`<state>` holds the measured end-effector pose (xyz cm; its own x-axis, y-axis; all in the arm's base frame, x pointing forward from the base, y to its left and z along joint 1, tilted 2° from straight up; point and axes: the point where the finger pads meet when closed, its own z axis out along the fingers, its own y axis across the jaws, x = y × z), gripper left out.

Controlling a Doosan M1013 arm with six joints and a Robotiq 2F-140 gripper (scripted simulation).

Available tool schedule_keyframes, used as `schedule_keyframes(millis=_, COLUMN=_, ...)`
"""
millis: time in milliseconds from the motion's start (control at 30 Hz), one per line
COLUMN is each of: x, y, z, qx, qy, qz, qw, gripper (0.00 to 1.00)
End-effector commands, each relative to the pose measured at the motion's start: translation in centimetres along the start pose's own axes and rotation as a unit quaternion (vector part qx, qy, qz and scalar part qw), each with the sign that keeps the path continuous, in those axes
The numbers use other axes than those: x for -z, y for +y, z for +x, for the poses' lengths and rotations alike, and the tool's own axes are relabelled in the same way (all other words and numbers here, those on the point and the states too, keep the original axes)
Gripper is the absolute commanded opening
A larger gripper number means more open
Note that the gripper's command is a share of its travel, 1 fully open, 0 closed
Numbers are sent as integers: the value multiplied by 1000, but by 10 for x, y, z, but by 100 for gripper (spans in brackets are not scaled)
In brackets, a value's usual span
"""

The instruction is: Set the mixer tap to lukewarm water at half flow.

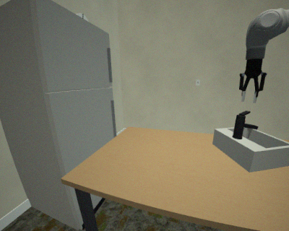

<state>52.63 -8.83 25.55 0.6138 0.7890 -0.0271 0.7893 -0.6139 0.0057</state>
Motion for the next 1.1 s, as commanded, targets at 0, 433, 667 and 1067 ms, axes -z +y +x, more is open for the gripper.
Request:
schedule_keyframes(millis=0, x=-3, y=0, z=0, qx=0, qy=0, qz=0, qw=1000, gripper=37)
schedule_keyframes(millis=433, x=-20, y=0, z=0, qx=0, qy=0, qz=0, qw=1000, gripper=37)
schedule_keyframes(millis=667, x=-32, y=0, z=0, qx=0, qy=0, qz=0, qw=1000, gripper=37)
schedule_keyframes(millis=1067, x=-43, y=0, z=0, qx=0, qy=0, qz=0, qw=1000, gripper=37)
